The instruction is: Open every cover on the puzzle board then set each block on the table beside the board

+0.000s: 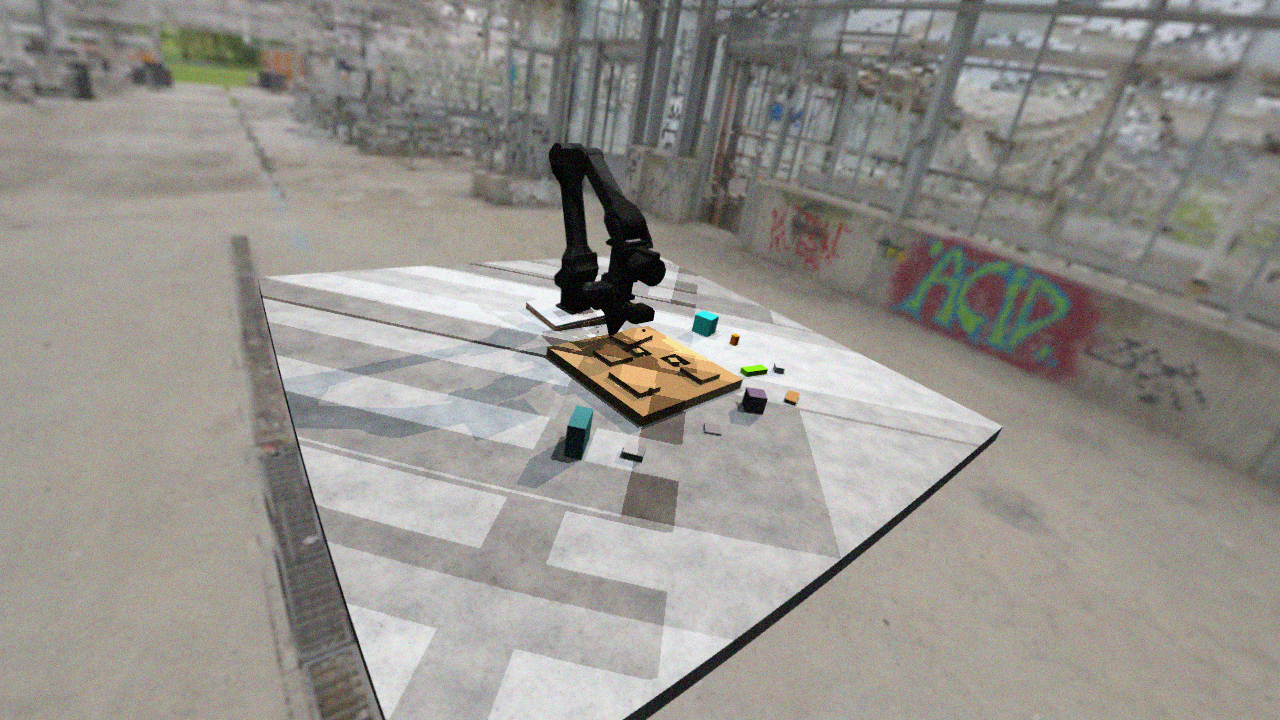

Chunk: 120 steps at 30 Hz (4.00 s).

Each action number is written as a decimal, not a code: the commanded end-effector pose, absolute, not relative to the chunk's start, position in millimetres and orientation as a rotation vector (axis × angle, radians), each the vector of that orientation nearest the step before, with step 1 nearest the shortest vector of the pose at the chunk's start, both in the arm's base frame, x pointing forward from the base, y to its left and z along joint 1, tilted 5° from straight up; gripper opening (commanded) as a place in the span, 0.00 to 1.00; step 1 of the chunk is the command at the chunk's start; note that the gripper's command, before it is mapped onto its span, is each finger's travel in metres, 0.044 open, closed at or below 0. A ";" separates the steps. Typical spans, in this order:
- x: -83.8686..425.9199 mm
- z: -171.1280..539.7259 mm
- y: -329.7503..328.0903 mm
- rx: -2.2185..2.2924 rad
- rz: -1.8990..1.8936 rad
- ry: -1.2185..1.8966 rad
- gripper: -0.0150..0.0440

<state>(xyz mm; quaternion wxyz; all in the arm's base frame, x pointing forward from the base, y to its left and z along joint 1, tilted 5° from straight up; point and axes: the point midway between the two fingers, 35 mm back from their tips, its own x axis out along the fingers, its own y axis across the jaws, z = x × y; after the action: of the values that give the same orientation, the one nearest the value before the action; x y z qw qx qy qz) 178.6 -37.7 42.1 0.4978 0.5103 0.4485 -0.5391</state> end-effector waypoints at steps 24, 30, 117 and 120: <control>207.8 43.3 -43.2 1.233 -1.301 1.081 0.25; 214.9 43.6 -42.5 1.233 -1.300 1.081 0.25; 279.2 65.8 -1.2 1.238 -1.295 1.080 0.25; 279.3 69.7 -0.7 1.238 -1.295 1.080 0.25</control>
<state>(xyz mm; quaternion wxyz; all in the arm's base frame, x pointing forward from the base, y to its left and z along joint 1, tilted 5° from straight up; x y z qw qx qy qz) 277.5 -1.0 63.5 0.4991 0.5086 0.4511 -0.5373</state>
